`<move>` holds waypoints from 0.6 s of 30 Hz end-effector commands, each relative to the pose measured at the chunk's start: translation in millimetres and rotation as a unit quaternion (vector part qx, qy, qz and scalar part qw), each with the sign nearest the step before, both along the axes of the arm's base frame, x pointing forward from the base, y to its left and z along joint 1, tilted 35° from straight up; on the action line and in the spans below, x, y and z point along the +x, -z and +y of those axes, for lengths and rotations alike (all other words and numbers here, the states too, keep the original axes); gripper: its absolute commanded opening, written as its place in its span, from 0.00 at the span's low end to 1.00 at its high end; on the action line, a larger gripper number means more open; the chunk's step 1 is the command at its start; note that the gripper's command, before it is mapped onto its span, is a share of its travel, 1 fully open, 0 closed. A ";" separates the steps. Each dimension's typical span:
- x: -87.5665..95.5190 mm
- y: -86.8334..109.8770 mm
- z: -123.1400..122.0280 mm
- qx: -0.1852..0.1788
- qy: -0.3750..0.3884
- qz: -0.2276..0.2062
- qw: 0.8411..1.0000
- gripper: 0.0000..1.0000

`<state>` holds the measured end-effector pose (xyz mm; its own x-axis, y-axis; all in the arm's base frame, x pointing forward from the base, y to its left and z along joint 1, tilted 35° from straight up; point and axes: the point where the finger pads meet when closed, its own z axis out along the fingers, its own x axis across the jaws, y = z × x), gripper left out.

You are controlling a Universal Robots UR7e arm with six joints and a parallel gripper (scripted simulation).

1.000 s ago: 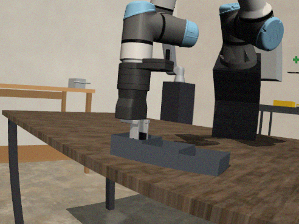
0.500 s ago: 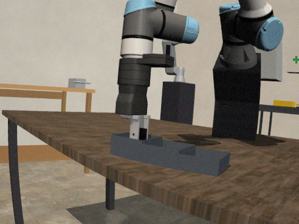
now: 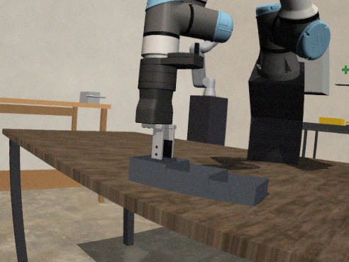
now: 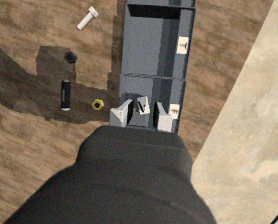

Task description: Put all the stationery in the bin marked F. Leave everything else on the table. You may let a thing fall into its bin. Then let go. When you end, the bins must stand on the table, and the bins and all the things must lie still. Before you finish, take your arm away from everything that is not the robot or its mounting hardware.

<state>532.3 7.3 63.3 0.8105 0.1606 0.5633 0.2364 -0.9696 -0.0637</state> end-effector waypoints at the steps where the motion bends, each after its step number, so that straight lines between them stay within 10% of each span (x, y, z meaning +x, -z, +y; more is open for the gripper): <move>1: -9.2 -15.4 -3.5 0.000 0.000 -0.001 1.000 0.62; 11: -11.2 -18.1 -4.1 0.000 0.000 -0.001 1.000 0.62; 12: -13.3 -21.4 -4.8 0.000 0.000 -0.001 1.000 1.00; 18: -21.9 -34.5 -7.7 0.000 0.000 -0.001 1.000 1.00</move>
